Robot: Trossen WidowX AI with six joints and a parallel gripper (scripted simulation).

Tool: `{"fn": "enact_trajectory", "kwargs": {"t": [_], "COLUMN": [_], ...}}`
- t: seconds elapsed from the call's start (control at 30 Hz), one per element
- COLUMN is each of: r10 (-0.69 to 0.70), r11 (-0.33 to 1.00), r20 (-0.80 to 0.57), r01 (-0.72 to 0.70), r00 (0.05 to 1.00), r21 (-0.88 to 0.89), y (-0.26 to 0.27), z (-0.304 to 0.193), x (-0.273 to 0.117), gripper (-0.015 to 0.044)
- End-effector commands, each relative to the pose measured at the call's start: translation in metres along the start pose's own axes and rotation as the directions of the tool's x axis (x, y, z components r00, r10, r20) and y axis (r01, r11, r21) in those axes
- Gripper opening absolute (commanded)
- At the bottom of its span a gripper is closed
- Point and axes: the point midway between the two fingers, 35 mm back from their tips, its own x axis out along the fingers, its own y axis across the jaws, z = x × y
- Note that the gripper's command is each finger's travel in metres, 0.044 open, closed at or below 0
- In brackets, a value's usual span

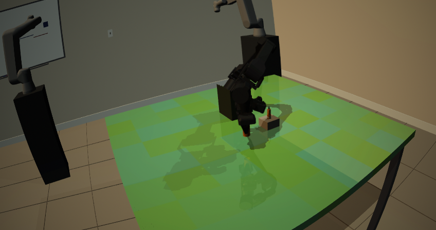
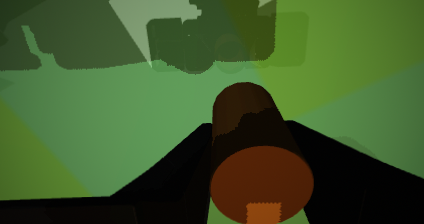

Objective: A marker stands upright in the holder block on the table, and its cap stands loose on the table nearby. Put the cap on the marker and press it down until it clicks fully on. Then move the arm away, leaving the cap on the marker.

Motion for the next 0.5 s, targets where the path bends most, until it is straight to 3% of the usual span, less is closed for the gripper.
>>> {"fn": "enact_trajectory", "kwargs": {"t": [0.0,0.47], "r10": [0.0,0.001], "r11": [1.0,1.0], "r20": [-0.006,-0.006], "r01": [0.0,-0.001], "r00": [1.0,1.0], "r21": [-0.008,-0.007], "y": [0.001,0.026], "z": [0.002,0.034], "x": [-0.006,-0.023], "gripper": [0.0,0.0]}}
